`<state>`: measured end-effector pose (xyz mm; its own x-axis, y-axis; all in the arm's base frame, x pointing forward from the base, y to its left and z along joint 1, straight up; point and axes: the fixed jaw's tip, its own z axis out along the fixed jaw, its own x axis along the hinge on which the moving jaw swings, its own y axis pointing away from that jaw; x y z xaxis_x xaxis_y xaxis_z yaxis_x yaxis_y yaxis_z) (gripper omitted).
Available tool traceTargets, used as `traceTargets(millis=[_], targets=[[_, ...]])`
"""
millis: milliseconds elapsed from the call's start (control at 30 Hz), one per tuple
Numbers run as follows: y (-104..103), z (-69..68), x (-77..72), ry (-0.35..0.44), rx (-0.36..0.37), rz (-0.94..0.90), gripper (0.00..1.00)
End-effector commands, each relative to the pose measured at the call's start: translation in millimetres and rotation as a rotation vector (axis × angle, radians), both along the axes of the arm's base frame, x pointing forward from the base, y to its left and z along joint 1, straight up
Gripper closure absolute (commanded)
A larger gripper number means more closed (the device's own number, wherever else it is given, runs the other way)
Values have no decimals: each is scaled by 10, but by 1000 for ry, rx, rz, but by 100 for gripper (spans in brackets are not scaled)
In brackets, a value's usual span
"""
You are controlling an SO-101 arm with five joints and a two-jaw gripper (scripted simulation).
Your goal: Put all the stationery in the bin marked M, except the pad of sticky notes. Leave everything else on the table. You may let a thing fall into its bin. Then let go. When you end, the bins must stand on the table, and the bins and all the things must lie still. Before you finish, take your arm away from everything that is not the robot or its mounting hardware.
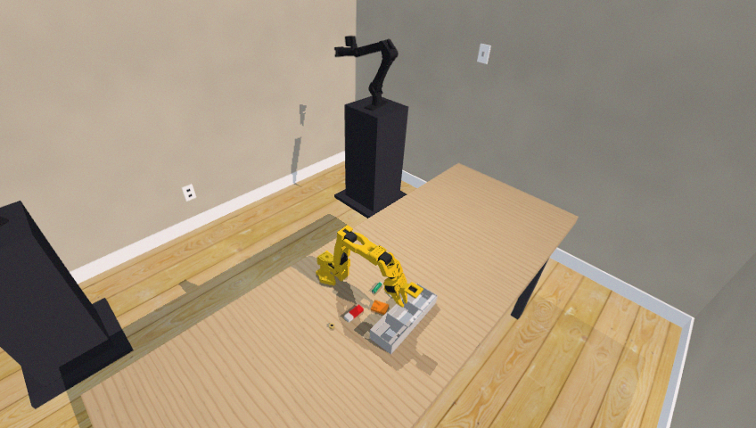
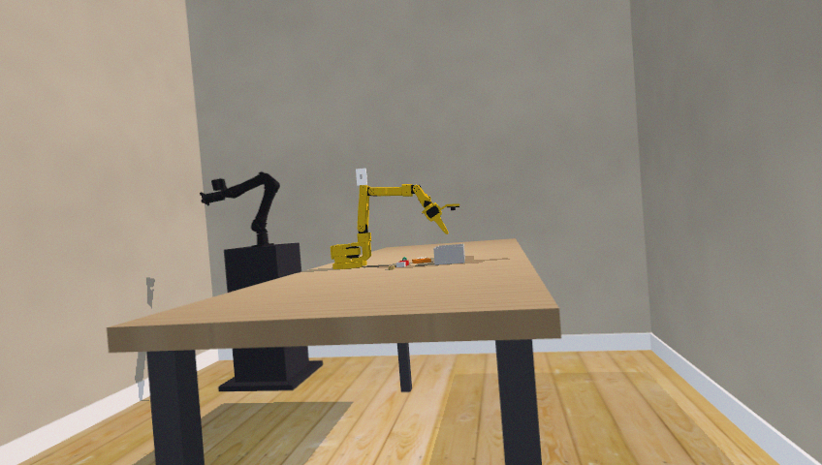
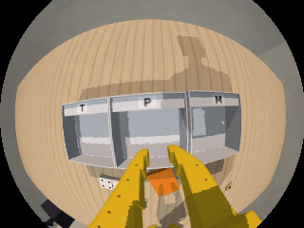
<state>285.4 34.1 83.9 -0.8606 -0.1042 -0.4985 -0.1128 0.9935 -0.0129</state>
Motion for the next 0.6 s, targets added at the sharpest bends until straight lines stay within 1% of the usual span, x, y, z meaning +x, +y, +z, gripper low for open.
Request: traceTargets(millis=[0,333,500,567], targets=[[29,160,36,-72,5,13,93],[36,160,36,-72,5,15,93],[74,161,39,-72,6,28,93],[123,162,41,-71,6,45,93]])
